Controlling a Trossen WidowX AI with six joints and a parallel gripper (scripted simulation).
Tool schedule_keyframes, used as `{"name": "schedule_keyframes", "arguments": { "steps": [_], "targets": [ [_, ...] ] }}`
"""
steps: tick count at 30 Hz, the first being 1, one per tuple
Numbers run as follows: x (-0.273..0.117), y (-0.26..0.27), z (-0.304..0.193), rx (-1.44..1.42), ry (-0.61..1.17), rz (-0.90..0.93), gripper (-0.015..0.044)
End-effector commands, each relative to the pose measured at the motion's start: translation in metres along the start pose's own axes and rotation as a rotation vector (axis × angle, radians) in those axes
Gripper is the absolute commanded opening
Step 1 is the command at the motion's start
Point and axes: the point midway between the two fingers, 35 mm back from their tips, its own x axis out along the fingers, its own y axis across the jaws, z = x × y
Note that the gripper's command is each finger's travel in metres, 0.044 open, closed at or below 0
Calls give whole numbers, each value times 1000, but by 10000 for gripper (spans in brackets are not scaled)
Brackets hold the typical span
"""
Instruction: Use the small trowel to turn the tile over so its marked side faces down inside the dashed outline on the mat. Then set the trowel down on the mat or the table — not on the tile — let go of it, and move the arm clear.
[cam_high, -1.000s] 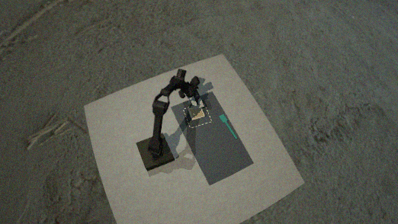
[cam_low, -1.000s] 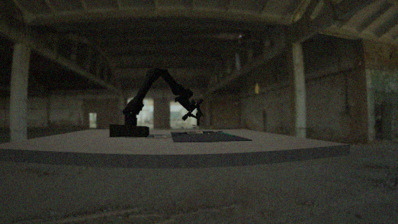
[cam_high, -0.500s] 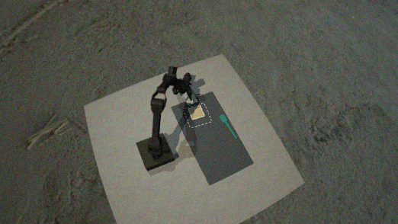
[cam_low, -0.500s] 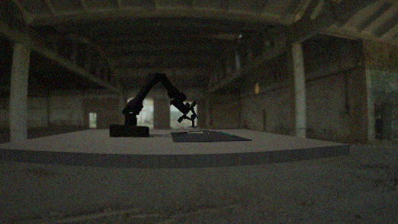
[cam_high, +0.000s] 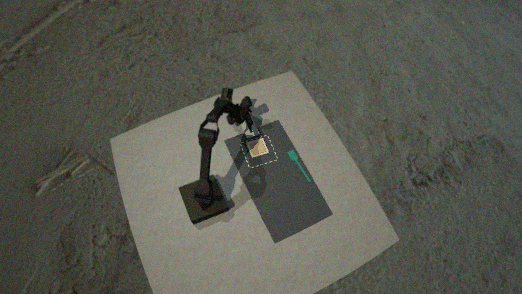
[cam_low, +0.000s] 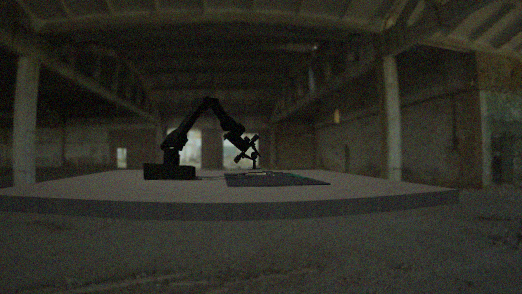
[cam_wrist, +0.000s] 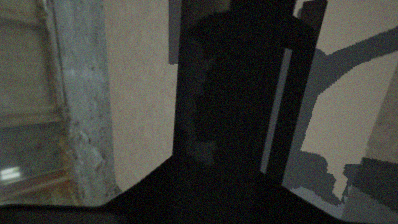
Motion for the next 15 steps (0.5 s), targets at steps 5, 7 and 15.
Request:
{"name": "schedule_keyframes", "arguments": {
  "steps": [5, 7, 15],
  "targets": [
    [8, -8, 0, 3, -5, 8, 0],
    [10, -10, 0, 3, -5, 8, 0],
    [16, -17, 1, 5, -5, 8, 0]
  ]
}}
